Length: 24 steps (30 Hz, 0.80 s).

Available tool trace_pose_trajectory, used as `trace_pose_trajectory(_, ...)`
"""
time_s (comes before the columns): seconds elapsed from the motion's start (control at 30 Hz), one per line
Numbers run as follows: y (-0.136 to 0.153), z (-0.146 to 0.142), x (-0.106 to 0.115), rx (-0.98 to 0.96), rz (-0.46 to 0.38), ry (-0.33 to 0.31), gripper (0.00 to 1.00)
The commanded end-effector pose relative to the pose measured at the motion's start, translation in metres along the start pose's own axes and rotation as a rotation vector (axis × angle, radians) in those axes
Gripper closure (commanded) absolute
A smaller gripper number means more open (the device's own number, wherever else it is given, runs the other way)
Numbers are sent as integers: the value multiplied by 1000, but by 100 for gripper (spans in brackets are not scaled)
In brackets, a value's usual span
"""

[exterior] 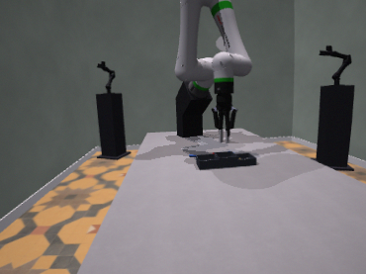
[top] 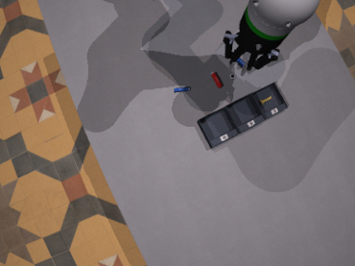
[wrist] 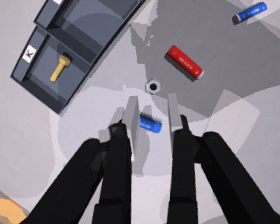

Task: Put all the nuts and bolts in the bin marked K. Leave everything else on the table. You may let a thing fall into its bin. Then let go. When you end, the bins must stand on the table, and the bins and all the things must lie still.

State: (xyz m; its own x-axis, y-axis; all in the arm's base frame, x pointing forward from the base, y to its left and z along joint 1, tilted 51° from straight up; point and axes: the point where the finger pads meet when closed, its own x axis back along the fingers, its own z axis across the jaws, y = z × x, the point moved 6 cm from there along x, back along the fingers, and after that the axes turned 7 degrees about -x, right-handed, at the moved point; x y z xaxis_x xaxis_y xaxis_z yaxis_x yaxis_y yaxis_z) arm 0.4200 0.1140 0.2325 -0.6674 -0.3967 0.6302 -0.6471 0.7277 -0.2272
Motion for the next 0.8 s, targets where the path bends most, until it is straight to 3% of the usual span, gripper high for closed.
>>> trace_pose_trajectory(0.0, 0, 0, 0, 0, 0, 0, 81)
trace_pose_trajectory(0.7, 0, -1, 0, 0, 0, 0, 81)
trace_pose_trajectory(0.77, 0, -1, -8, 0, 0, 0, 81)
